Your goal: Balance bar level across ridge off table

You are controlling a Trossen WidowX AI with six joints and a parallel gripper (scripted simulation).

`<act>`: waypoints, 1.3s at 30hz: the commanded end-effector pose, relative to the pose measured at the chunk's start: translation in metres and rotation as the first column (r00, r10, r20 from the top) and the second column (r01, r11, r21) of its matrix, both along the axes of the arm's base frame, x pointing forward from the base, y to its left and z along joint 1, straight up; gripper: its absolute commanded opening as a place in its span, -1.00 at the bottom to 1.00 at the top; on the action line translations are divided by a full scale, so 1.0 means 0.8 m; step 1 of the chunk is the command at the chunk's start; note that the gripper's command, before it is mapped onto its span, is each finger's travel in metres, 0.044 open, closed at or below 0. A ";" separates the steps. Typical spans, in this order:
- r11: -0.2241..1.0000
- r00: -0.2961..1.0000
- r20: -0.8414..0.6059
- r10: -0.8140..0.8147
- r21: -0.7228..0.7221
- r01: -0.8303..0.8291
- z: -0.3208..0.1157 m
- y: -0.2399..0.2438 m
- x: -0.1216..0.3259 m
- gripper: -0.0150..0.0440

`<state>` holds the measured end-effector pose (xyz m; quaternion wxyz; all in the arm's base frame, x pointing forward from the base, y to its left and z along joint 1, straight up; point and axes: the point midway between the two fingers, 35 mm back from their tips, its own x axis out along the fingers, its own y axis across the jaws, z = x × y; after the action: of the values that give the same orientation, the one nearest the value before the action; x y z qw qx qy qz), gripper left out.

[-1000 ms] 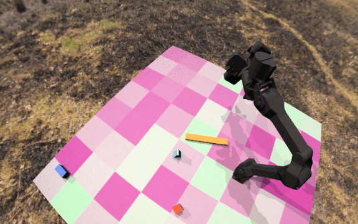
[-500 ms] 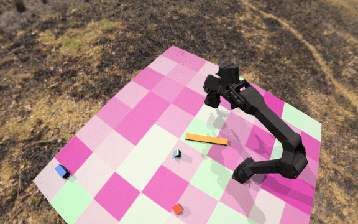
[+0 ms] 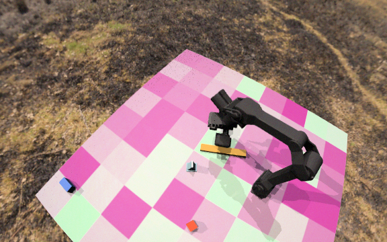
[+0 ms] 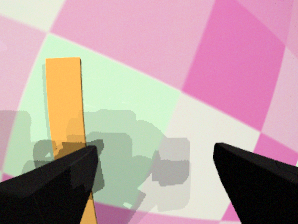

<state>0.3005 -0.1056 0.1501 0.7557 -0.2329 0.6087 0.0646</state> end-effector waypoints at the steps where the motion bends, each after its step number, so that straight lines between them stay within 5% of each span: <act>1: 0.990 0.985 -0.172 0.015 0.141 0.010 -0.033 0.040 -0.030 0.58; 39: 0.983 0.973 -0.228 0.022 0.181 0.020 -0.119 0.051 -0.039 0.58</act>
<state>0.2698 -0.0653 0.0621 0.6982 -0.1580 0.6828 0.1463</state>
